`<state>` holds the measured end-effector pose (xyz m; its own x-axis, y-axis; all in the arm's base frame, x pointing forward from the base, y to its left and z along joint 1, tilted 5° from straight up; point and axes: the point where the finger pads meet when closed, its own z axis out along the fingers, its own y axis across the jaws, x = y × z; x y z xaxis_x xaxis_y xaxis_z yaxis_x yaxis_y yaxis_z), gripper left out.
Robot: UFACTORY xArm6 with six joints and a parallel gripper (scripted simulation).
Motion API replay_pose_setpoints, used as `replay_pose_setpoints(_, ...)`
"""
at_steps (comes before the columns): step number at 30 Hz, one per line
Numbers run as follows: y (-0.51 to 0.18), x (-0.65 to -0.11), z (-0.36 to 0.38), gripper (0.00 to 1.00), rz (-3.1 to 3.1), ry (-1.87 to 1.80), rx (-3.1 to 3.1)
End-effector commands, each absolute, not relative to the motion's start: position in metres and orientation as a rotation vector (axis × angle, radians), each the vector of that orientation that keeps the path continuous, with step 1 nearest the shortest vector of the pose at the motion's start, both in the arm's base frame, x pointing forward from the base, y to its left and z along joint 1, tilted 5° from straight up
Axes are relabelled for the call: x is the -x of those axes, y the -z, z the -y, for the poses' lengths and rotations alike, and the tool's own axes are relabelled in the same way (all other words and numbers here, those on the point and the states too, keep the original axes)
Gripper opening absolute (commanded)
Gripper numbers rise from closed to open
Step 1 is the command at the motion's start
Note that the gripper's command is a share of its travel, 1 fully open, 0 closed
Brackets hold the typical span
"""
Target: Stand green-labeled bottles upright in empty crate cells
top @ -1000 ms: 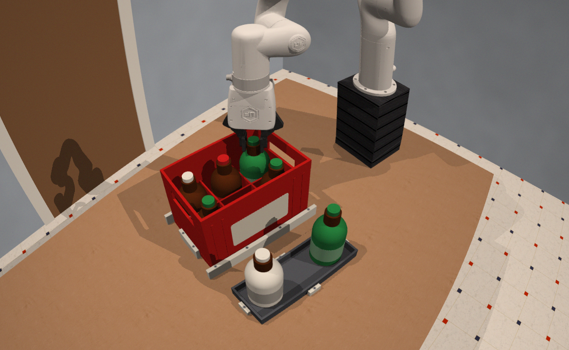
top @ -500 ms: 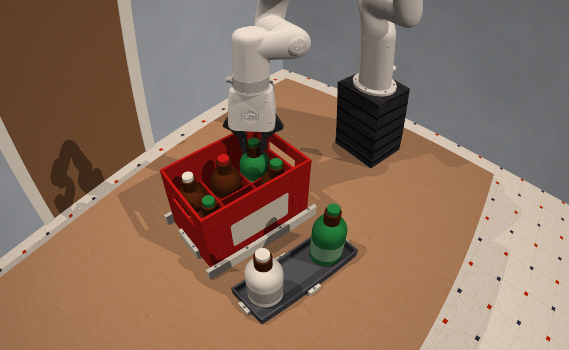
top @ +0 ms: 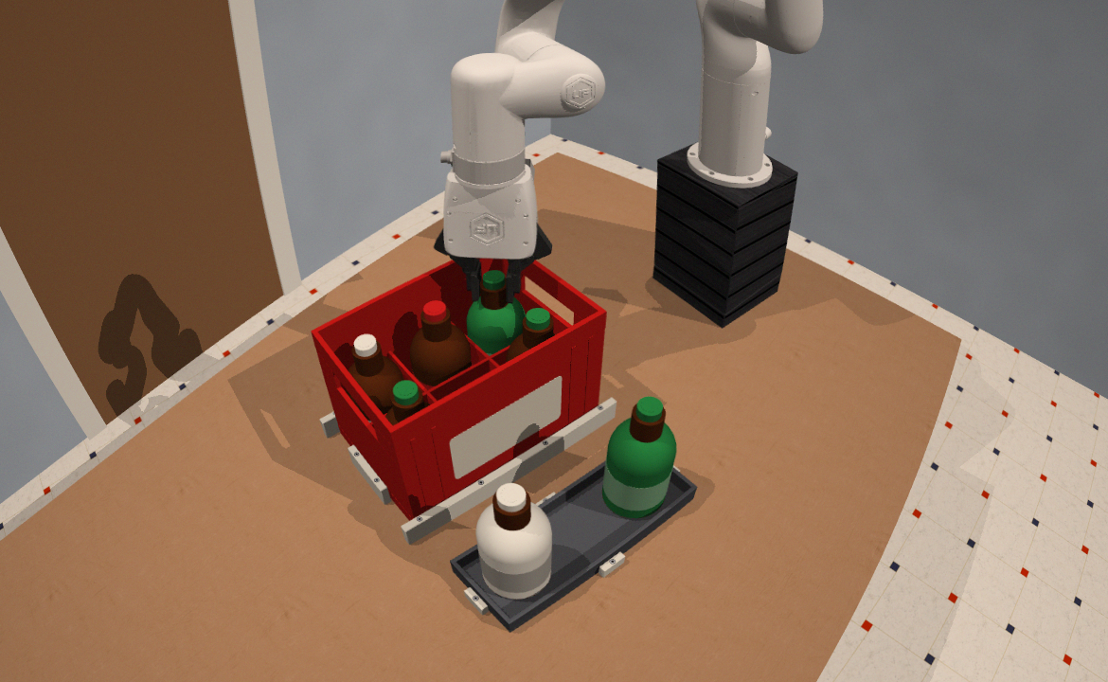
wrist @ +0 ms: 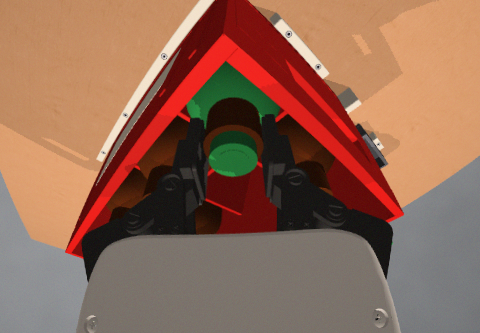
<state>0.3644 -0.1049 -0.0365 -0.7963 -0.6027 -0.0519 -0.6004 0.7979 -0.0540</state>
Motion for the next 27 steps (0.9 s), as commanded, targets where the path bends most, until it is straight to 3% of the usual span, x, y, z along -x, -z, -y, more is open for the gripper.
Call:
replay_pose_setpoints(1, 0.0357, -0.3658, 0.1053, 0.0, -2.913, 0.057, 0.976)
replay_pose_setpoints(14, 0.0357, -0.3658, 0.1053, 0.0, -2.913, 0.057, 0.976)
replay_pose_setpoints(15, 0.0357, -0.3658, 0.1053, 0.65, -2.913, 0.057, 0.976)
replay_pose_setpoints(27, 0.0357, -0.3658, 0.1053, 0.65, -2.913, 0.057, 0.976)
